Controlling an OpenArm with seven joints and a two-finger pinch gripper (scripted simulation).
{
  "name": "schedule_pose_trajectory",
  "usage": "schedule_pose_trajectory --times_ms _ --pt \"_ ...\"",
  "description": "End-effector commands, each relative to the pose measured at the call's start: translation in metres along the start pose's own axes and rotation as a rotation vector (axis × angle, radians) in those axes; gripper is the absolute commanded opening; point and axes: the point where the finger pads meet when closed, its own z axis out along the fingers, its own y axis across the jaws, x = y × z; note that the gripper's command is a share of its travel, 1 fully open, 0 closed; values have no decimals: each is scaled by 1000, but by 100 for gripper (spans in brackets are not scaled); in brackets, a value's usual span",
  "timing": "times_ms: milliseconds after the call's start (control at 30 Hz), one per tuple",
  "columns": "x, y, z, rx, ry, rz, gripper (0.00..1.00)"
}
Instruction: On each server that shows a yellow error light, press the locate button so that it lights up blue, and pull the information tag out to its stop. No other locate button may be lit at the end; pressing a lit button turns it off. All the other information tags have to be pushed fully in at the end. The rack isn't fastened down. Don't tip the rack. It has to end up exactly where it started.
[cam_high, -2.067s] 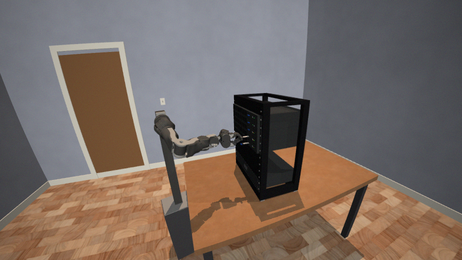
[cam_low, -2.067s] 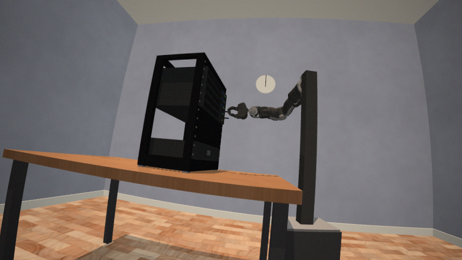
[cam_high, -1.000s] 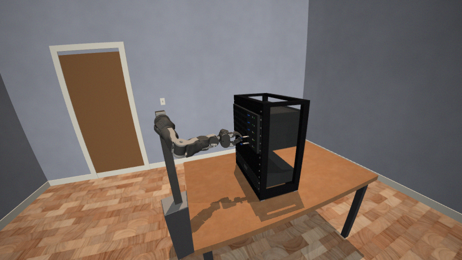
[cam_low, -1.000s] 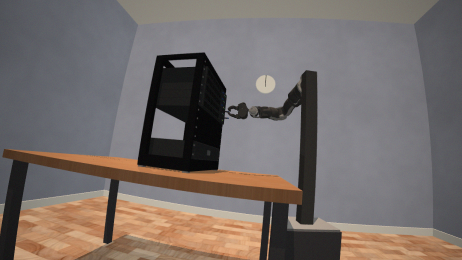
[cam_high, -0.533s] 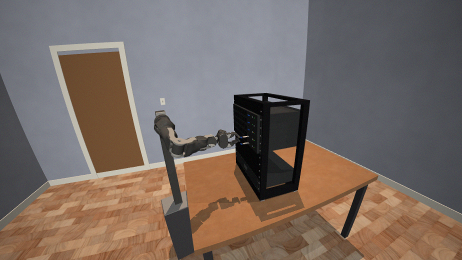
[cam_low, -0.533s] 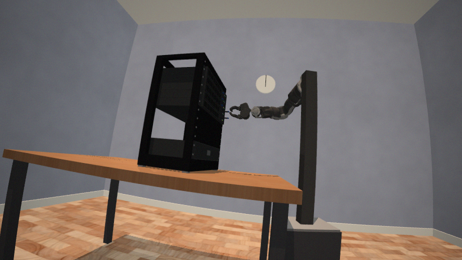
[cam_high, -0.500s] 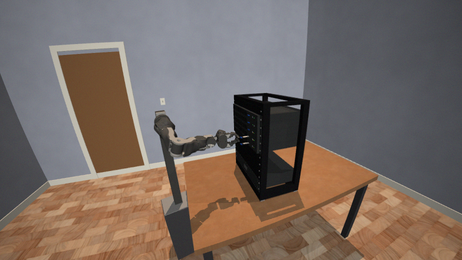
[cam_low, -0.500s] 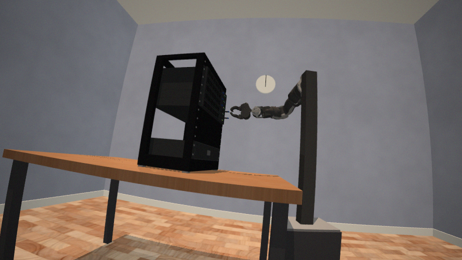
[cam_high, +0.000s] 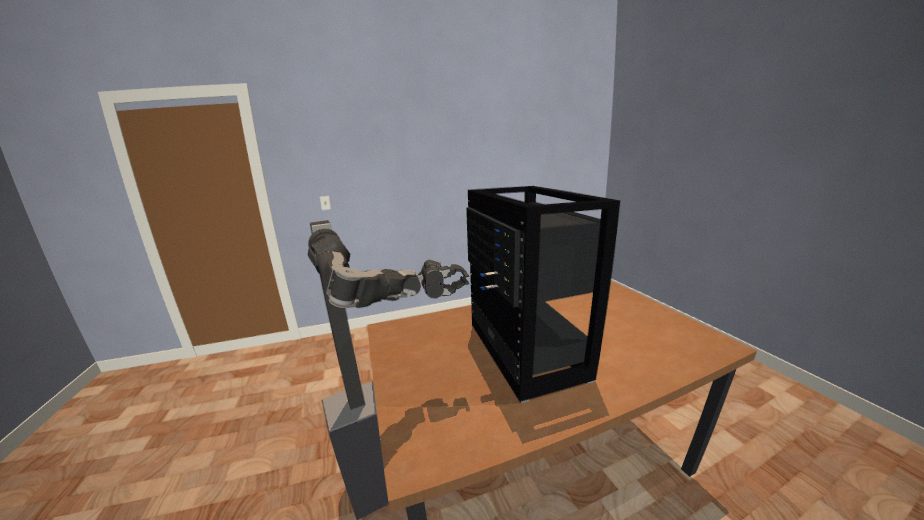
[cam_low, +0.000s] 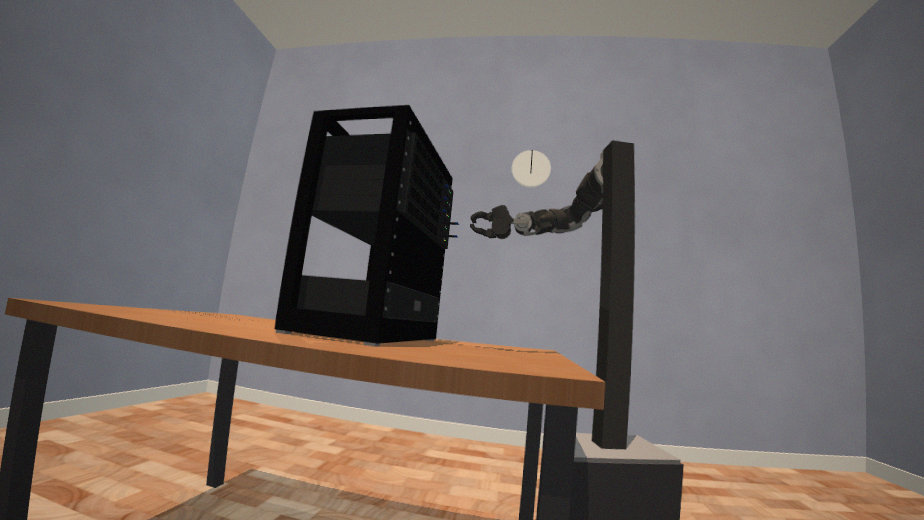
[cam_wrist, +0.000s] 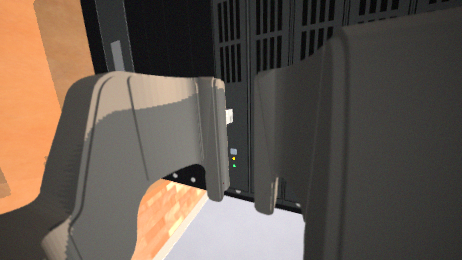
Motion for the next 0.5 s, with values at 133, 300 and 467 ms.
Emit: schedule_pose_trajectory --times_ms 133,300,467 --pt "-2 43 0 -13 -5 -1 10" --pt "-2 45 0 -11 -6 -1 10" --pt "-2 45 0 -11 -6 -1 10"
